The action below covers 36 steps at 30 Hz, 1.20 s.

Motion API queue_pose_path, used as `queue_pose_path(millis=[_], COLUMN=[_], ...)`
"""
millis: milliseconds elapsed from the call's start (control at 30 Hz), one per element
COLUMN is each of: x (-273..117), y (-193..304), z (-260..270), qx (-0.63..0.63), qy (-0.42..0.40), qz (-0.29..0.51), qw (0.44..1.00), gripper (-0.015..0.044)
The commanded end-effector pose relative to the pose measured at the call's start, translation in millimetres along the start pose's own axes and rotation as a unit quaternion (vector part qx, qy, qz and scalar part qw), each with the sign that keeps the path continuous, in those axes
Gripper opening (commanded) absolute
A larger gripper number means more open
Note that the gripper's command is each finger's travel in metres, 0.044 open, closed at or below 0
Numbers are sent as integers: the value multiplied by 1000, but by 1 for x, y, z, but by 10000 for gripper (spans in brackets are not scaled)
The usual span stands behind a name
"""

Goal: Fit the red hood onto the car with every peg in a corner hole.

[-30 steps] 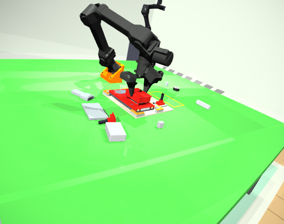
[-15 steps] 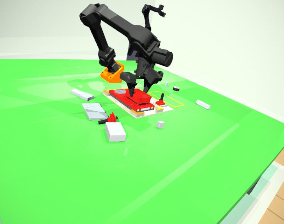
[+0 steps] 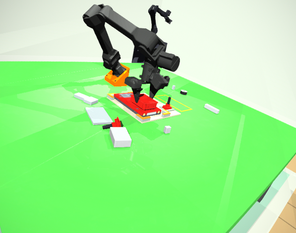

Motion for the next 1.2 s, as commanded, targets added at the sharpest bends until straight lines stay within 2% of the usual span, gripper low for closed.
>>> queue_pose_path(millis=[0, 300, 867, 1000, 1167], x=[3, 2, 3, -2, -35], y=[1, 0, 0, 0, -2], z=[0, 0, 0, 0, 1], qx=[-3, 0, 0, 0, 0], qy=[3, 1, 0, 0, -1], qz=[1, 0, 1, 1, 0], qw=[1000, 1000, 1000, 1000, 1000], gripper=[0, 0, 440, 440, 440])
Point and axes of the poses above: the point midway between the two fingers, 35 mm back from their tips, its own x axis out along the fingers, its own z axis across the jaws, y = z × x, the point moved 1 cm from there along -x, back along the fingers, and after that the axes turned 9 degrees about x, right-handed, at the moved point
